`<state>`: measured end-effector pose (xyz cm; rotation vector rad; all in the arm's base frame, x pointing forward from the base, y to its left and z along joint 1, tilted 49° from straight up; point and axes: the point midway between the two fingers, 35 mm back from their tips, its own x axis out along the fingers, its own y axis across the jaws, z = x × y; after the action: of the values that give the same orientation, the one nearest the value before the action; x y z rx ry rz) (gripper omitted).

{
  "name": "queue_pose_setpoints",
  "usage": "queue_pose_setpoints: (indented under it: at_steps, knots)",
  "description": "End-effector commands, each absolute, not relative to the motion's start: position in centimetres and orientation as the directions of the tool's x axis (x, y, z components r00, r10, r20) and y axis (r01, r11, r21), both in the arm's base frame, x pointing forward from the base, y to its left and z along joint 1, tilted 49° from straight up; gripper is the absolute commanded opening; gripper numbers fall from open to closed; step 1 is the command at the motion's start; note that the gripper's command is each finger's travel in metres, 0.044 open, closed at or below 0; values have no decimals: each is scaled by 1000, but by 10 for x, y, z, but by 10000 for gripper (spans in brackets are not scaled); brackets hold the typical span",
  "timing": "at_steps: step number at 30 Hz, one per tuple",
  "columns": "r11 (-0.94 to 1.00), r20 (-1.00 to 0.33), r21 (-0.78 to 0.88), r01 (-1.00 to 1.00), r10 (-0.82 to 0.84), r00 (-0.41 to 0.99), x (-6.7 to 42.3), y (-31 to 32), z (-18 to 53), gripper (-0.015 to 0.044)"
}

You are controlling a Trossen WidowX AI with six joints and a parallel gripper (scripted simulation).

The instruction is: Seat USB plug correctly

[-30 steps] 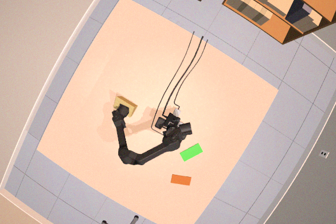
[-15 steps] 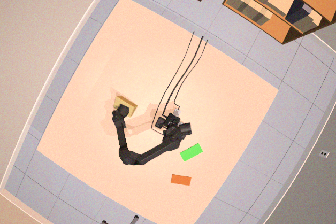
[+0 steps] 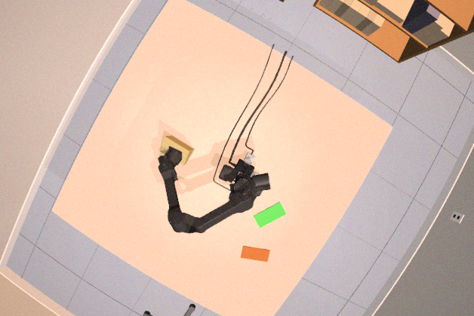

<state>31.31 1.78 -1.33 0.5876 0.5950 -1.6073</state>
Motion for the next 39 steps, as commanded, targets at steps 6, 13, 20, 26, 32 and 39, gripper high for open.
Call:
queue_pose_setpoints:
  at_steps: [6, 13, 20, 26, 32, 39]
  knots:
    - [-105, -675, -44, 994, -730, -107, 313, 18, -13, 20]
    - [-105, -675, -44, 994, -730, -107, 313, 18, -13, 0]
    - [-105, -675, -44, 994, -730, -107, 313, 18, -13, 0]
    - [-105, -675, -45, 993, -730, -108, 313, 18, -13, 0]
    - [-105, -675, -45, 993, -730, -108, 314, 21, -10, 0]
    - [-105, -675, -45, 993, -730, -108, 314, 24, -7, 0]
